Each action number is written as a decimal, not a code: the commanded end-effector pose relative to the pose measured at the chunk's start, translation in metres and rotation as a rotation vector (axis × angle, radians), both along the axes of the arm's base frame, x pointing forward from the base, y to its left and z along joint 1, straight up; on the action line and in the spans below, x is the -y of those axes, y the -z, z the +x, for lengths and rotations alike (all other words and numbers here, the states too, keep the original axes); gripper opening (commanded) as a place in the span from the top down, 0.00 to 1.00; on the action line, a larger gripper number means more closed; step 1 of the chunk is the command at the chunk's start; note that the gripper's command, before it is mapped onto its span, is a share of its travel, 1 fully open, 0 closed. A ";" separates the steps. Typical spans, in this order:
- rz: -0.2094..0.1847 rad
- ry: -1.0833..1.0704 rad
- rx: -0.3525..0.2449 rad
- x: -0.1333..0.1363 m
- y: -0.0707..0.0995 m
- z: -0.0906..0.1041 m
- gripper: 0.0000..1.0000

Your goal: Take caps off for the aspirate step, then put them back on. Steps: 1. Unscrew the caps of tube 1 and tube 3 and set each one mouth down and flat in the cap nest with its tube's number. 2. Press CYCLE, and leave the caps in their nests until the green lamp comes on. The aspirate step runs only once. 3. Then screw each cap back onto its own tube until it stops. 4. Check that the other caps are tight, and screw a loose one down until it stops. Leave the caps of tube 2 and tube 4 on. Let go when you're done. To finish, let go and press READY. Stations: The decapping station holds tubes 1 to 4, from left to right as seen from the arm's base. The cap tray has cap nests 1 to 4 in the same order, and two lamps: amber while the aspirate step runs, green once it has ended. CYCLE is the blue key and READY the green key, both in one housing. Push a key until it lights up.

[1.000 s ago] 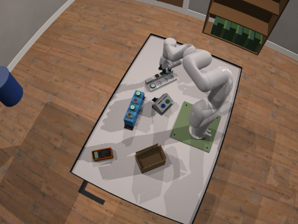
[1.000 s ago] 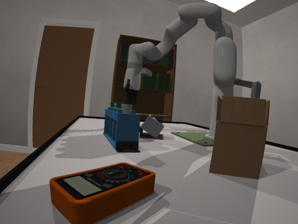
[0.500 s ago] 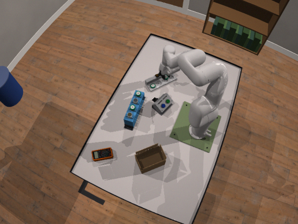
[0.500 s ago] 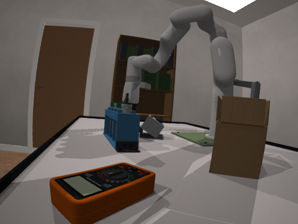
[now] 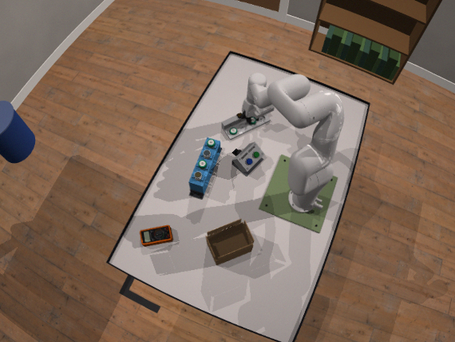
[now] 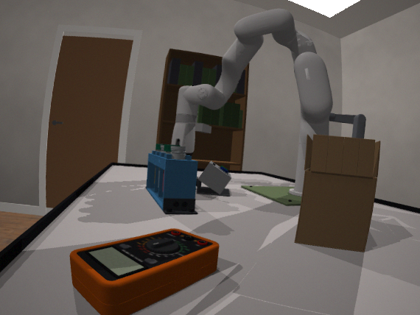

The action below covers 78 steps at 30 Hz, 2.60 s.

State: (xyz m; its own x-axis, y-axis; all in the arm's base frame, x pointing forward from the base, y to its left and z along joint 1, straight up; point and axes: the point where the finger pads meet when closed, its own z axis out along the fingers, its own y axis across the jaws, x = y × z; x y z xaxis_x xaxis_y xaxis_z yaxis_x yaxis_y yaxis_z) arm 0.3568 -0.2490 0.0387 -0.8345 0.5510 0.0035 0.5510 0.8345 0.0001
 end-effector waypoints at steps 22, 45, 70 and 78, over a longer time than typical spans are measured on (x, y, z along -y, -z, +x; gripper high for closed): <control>-0.003 0.000 0.002 0.000 -0.001 0.000 1.00; -0.003 0.000 0.002 0.000 0.009 0.000 1.00; -0.003 0.000 0.002 0.000 -0.006 0.000 0.54; -0.003 0.000 0.002 0.000 -0.046 0.000 0.54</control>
State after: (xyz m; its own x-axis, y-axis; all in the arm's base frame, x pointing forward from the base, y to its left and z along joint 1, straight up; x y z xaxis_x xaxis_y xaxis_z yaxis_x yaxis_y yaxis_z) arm 0.3560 -0.2485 0.0619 -0.8345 0.5510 0.0030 0.5510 0.8345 0.0001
